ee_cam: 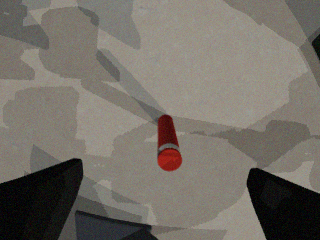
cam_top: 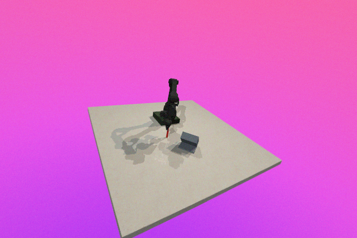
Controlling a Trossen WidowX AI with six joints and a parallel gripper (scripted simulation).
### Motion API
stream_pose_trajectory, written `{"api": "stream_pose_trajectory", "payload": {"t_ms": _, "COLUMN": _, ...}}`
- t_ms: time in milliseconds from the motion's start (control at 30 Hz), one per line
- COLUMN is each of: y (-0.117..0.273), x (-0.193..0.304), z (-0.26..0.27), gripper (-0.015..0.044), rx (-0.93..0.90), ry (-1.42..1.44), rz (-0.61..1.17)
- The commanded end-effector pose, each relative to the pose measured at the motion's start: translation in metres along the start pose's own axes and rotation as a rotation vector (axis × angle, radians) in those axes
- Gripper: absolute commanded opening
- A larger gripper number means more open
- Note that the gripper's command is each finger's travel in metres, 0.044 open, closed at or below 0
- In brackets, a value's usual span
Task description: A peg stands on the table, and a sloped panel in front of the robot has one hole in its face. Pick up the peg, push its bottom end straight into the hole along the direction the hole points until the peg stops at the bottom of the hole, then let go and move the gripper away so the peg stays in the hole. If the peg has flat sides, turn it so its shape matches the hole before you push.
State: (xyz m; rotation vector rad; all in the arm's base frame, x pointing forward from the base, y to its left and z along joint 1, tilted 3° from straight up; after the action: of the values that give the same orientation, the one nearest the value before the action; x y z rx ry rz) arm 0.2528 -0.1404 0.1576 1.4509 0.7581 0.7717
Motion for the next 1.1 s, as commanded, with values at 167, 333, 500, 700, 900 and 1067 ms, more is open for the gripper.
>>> {"api": "stream_pose_trajectory", "payload": {"t_ms": 167, "y": -0.016, "x": 0.0, "z": 0.0, "gripper": 0.044, "rx": 0.004, "ry": -0.008, "rz": 0.003}}
{"api": "stream_pose_trajectory", "payload": {"t_ms": 333, "y": -0.024, "x": 0.0, "z": 0.001, "gripper": 0.044, "rx": 0.004, "ry": -0.008, "rz": 0.004}}
{"api": "stream_pose_trajectory", "payload": {"t_ms": 500, "y": -0.032, "x": 0.0, "z": 0.001, "gripper": 0.044, "rx": 0.004, "ry": -0.008, "rz": 0.004}}
{"api": "stream_pose_trajectory", "payload": {"t_ms": 700, "y": -0.042, "x": 0.0, "z": 0.0, "gripper": 0.044, "rx": 0.004, "ry": -0.008, "rz": 0.004}}
{"api": "stream_pose_trajectory", "payload": {"t_ms": 900, "y": -0.051, "x": 0.0, "z": -0.001, "gripper": 0.044, "rx": 0.004, "ry": -0.008, "rz": 0.004}}
{"api": "stream_pose_trajectory", "payload": {"t_ms": 1067, "y": -0.058, "x": 0.0, "z": -0.002, "gripper": 0.044, "rx": 0.004, "ry": -0.008, "rz": 0.004}}
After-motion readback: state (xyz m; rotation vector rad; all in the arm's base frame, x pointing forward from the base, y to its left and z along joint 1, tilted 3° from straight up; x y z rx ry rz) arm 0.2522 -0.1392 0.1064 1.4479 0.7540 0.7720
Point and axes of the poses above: the point midway between the two fingers, 35 mm back from their tips, its own y axis back along the fingers, its own z axis across the jaws, x = y × z, the point moved 8 cm from there along y, back along the fingers, and after that the axes turned 13 degrees about y, right-handed, at the moved point
